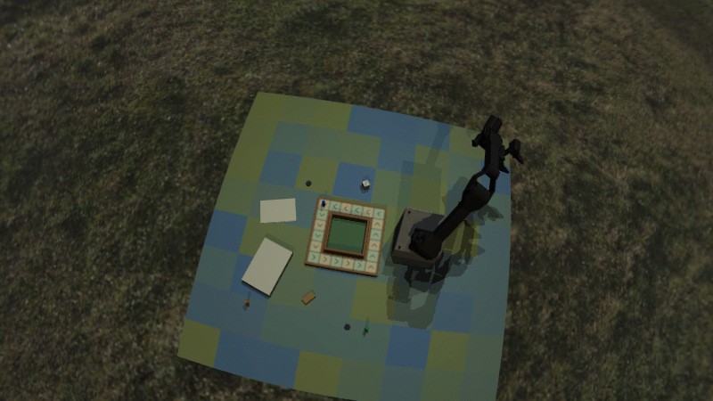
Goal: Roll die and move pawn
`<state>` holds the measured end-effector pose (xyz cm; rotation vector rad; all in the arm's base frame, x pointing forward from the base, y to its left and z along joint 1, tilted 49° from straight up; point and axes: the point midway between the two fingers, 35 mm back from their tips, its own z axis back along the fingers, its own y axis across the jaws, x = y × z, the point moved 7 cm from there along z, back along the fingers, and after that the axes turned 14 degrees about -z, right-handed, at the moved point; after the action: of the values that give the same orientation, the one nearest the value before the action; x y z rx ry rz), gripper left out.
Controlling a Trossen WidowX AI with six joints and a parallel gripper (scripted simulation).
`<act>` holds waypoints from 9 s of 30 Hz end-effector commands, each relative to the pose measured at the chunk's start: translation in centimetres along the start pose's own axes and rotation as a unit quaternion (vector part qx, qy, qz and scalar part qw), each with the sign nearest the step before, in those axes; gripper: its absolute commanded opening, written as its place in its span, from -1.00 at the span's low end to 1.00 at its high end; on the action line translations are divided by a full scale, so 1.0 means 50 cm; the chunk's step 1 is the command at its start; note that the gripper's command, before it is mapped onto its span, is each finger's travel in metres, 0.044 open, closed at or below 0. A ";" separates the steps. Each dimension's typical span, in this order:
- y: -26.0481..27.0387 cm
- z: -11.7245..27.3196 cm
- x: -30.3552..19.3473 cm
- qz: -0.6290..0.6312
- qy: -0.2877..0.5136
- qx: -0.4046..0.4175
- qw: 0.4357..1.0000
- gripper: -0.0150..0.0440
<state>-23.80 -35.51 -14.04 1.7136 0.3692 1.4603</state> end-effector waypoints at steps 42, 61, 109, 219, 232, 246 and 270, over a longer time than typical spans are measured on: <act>-0.288 0.562 0.158 0.877 0.421 0.216 0.078 0.44; -0.435 0.691 0.341 0.692 0.376 0.410 -0.460 0.44; -0.601 0.711 0.521 0.335 0.276 0.516 -0.738 0.44; -0.416 0.753 0.871 0.762 0.564 0.169 -0.269 -0.49; -0.421 0.712 0.940 0.799 0.583 0.060 -0.135 -0.49; -0.425 0.684 0.976 0.811 0.582 -0.002 -0.054 -0.49; -0.472 0.622 1.049 0.720 0.613 0.284 0.161 -0.49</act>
<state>26.47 1.80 4.26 0.0879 0.2322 -1.7366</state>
